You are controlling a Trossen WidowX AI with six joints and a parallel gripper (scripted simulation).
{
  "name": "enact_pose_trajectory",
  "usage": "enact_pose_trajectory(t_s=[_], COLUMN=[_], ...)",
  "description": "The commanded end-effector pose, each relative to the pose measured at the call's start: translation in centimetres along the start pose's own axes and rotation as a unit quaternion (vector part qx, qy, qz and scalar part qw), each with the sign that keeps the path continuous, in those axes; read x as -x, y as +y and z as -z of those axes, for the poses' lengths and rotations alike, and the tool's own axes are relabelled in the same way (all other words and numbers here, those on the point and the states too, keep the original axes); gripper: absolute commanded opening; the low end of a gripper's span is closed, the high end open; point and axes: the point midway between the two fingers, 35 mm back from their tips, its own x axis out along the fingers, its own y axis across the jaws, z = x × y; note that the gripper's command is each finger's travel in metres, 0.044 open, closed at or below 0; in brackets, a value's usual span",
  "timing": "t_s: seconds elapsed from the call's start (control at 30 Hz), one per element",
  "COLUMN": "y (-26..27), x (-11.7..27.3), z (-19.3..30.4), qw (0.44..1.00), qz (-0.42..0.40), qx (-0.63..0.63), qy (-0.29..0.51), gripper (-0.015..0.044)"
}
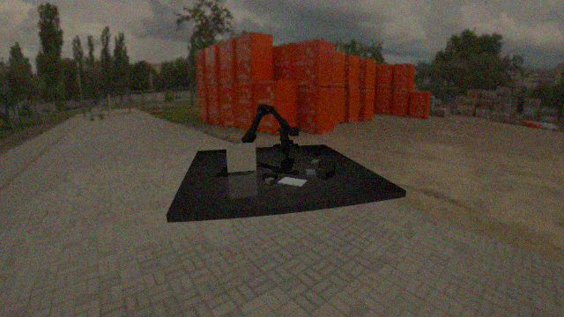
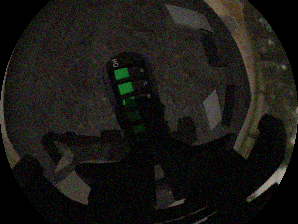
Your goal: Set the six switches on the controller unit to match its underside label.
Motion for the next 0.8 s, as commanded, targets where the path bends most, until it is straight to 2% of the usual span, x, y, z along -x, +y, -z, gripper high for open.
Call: enact_pose_trajectory(t_s=[0.0, 0.33, 0.77], y=[1.6, 5.6, 5.7], x=[-0.1, -0.5, -1.9], z=[1.0, 3.4, 3.5], qw=[1.000, 0.994, 0.994], qz=[0.022, 0.084, 0.085], qx=[0.019, 0.068, 0.069], qy=[0.003, 0.004, 0.005], gripper=[0.0000, 0.0000, 0.0000])
